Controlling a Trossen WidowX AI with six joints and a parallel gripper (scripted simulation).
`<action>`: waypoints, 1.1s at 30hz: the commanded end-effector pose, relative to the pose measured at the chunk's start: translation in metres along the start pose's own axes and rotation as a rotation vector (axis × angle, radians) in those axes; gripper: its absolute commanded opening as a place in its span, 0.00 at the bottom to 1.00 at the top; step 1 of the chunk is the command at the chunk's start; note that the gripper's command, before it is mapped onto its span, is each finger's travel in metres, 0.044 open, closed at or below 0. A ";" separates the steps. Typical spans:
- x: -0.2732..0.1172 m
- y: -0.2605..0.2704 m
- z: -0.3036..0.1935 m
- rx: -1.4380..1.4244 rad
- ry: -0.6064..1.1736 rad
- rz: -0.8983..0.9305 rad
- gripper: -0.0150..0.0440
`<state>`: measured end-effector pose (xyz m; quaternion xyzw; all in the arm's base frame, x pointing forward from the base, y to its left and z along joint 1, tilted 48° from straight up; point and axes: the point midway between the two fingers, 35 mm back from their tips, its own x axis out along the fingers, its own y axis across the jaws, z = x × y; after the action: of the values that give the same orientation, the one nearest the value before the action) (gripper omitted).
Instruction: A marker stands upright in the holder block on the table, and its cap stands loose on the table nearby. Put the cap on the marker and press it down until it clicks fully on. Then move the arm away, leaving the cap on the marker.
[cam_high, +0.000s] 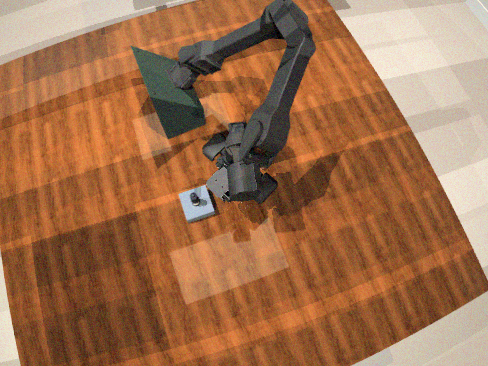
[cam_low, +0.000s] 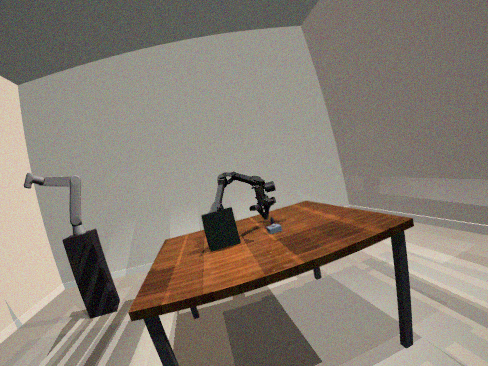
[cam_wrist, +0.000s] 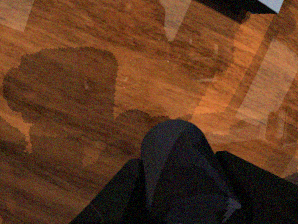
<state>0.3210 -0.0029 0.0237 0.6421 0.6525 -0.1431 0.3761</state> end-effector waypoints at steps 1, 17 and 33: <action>-0.009 -0.004 0.018 0.005 -0.011 -0.002 0.25; -0.037 -0.026 0.077 0.006 -0.017 -0.005 0.25; -0.053 -0.049 0.111 0.003 -0.006 -0.002 0.25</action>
<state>0.3037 -0.1204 -0.0276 0.6443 0.6500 -0.1479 0.3748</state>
